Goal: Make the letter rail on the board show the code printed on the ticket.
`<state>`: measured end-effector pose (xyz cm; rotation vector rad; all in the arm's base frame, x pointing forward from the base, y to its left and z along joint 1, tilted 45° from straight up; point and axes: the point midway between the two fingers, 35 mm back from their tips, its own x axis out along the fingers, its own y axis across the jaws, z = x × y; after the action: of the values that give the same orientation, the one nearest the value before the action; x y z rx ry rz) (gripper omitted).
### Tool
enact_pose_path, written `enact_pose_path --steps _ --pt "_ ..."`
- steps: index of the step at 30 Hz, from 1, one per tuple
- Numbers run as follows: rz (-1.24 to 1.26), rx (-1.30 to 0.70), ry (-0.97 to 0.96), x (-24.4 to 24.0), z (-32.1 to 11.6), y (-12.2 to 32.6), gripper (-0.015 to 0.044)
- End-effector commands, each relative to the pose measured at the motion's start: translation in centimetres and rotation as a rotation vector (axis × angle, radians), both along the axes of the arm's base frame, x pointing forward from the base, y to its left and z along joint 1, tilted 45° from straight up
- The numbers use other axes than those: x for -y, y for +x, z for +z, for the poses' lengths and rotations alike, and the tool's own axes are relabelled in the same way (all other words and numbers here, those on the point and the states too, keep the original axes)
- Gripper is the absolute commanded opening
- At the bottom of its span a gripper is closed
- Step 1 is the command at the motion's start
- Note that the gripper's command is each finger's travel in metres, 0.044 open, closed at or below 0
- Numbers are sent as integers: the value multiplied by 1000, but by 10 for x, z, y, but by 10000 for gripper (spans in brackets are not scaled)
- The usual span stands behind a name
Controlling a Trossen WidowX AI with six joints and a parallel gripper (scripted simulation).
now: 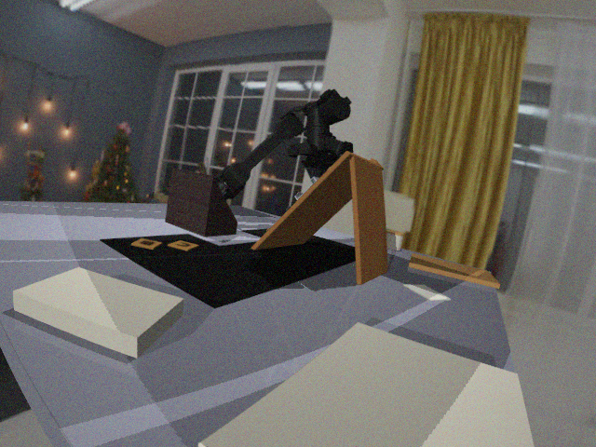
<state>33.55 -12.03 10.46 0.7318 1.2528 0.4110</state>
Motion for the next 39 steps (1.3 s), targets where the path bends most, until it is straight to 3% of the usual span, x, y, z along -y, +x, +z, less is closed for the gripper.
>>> enact_pose_path --steps 1,39 --pt "-4 1 3 -2 3 0 0" --pt "-4 0 3 -1 12 -11 0"
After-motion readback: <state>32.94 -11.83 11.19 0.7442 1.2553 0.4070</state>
